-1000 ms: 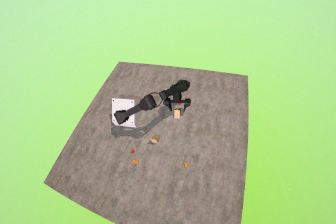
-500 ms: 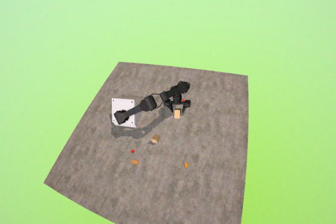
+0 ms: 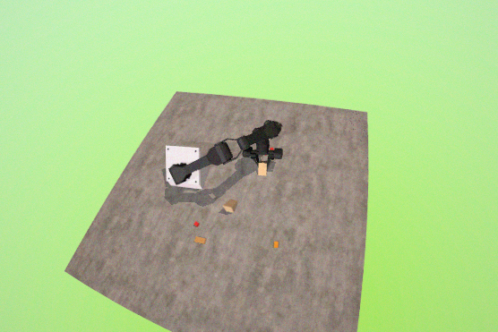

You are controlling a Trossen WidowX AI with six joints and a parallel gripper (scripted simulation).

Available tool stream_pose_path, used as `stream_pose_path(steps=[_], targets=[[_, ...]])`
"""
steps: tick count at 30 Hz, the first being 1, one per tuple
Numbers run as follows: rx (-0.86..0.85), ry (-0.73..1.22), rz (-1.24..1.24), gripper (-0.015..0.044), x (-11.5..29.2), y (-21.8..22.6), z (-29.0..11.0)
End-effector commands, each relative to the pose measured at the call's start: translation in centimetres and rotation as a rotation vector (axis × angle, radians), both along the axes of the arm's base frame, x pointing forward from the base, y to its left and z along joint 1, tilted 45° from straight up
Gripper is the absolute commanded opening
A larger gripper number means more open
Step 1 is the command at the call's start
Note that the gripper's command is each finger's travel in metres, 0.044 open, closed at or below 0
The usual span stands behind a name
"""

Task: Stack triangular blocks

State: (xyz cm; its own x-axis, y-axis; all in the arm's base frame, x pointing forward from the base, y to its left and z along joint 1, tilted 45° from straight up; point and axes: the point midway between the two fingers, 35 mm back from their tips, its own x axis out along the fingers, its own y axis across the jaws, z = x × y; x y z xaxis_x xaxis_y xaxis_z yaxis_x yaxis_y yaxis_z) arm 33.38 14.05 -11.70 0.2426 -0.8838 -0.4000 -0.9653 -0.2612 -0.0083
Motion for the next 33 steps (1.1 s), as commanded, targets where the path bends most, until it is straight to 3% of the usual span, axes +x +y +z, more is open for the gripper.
stream_pose_path(steps=[1,22,33], targets=[[0.001,0.0,0.0,0.0,0.0,0.1,0.1],[0.058,0.007,0.061,0.0,-2.0,6.4,7.1],[0.071,-0.037,0.041,0.0,-2.0,6.4,7.1]])
